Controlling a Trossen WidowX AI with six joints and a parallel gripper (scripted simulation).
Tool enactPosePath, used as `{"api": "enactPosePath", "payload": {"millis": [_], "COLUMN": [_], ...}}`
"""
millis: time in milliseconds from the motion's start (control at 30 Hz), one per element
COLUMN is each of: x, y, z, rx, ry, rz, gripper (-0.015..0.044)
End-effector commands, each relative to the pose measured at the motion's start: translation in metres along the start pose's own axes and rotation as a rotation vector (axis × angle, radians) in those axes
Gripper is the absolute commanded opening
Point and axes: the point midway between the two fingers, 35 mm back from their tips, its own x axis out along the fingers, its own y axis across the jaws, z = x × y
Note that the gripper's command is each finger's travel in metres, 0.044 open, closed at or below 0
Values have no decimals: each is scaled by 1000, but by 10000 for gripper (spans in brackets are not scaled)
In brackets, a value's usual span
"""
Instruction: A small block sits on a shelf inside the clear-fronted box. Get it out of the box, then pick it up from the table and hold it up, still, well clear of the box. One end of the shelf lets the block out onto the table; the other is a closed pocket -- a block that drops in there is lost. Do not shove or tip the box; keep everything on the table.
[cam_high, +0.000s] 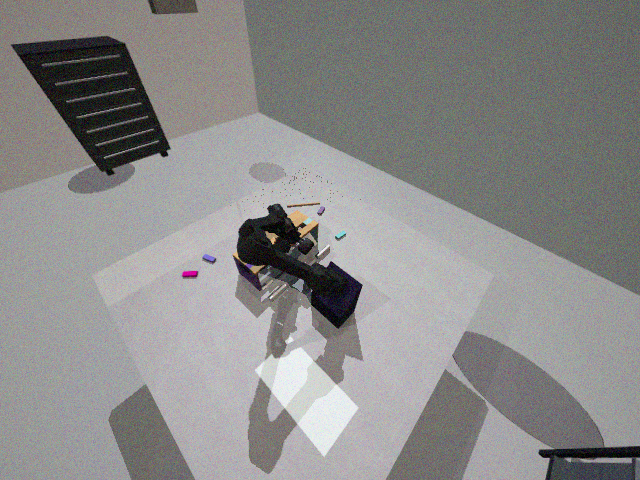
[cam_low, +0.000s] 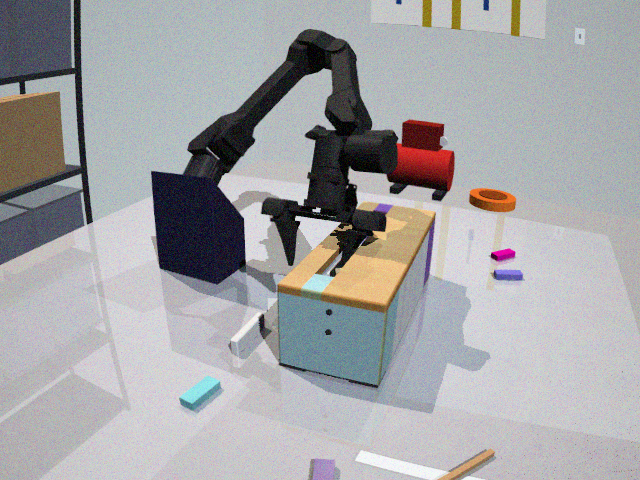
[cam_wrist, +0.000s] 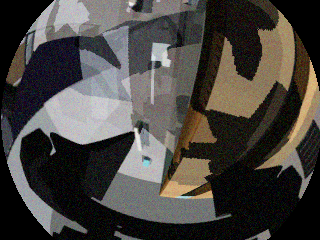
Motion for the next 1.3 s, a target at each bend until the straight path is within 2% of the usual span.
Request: {"api": "enactPosePath", "payload": {"millis": [0,733,1267], "x": [1,9,4], "y": [-1,-1,-1], "z": [-6,-28,-13], "rx": [-3,-3,-3], "ry": [6,7,6], "rz": [-3,-3,-3], "gripper": [400,400,400]}}
